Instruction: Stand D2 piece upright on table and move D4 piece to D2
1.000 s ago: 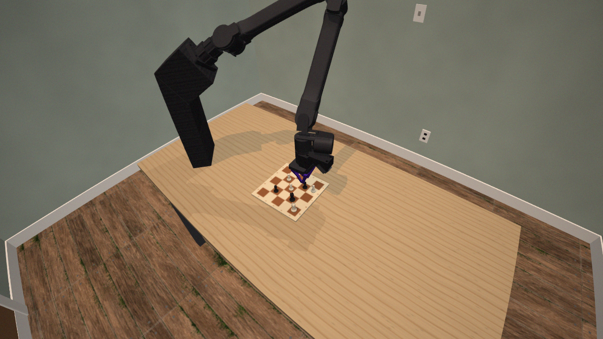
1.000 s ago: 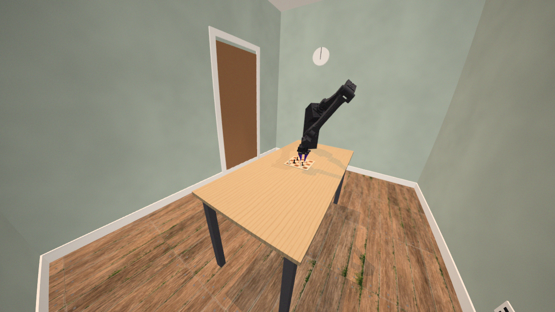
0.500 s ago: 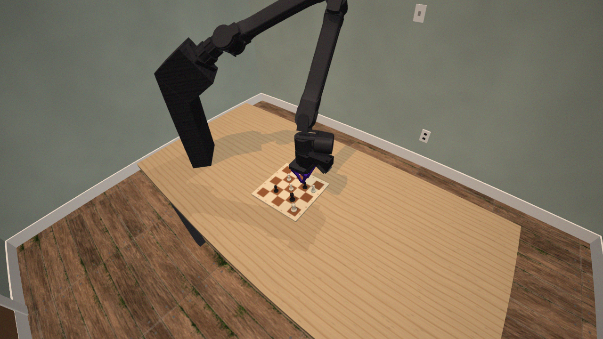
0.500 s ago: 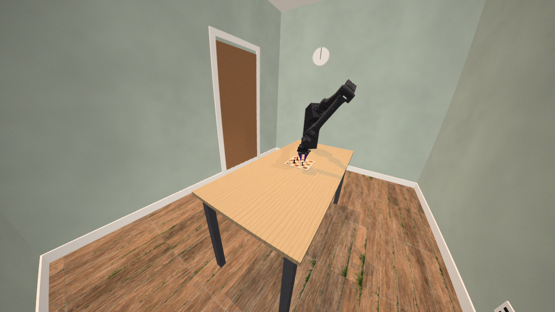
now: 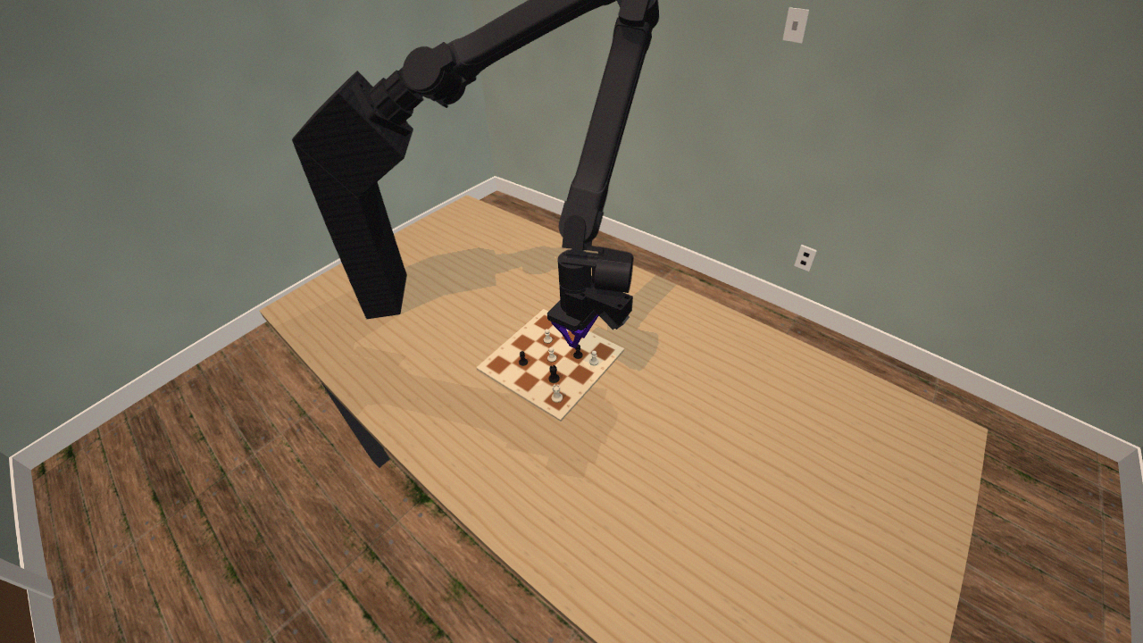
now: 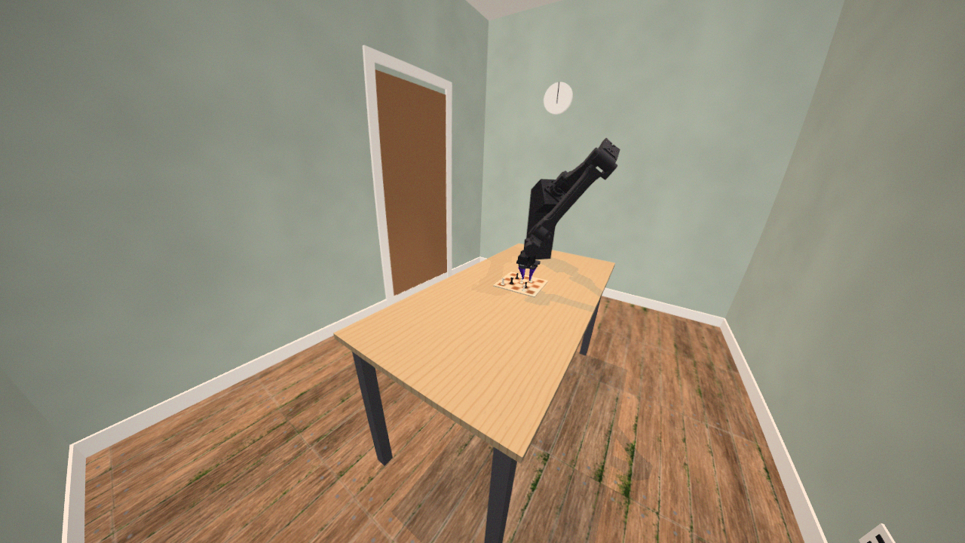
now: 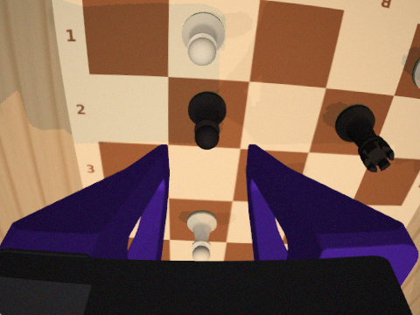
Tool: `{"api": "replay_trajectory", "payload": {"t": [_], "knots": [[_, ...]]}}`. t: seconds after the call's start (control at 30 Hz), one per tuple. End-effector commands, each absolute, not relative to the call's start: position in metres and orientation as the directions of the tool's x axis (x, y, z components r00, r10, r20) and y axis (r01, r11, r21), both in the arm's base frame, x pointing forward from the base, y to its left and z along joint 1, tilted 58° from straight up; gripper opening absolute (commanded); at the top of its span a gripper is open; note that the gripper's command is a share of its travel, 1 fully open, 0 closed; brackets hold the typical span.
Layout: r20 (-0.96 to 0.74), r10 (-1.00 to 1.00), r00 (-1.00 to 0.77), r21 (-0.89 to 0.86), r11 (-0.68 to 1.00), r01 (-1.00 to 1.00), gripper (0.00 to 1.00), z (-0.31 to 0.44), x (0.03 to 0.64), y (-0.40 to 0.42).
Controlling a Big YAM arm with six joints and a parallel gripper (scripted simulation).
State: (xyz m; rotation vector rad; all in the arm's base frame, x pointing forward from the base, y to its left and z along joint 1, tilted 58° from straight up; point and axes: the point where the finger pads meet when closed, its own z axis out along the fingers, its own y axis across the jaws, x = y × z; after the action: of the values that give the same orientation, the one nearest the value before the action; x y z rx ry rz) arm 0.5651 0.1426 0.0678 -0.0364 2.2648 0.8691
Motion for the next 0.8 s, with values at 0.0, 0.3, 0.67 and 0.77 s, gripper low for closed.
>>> {"api": "replay_trajectory", "payload": {"t": [0.0,0.3,0.67,0.77], "knots": [[-0.629,0.216,-0.747,0.577,0.774,-0.262,0.33,0.0722,0.5684,0.143],[-0.631,0.215,-0.745,0.576,0.773,-0.265,0.33,0.0713,0.5663,0.1448],[-0.63,0.216,-0.746,0.576,0.774,-0.263,0.33,0.0702,0.5631,0.1445],[-0.63,0.216,-0.746,0.576,0.774,-0.263,0.33,0.0707,0.5635,0.1445]]}}
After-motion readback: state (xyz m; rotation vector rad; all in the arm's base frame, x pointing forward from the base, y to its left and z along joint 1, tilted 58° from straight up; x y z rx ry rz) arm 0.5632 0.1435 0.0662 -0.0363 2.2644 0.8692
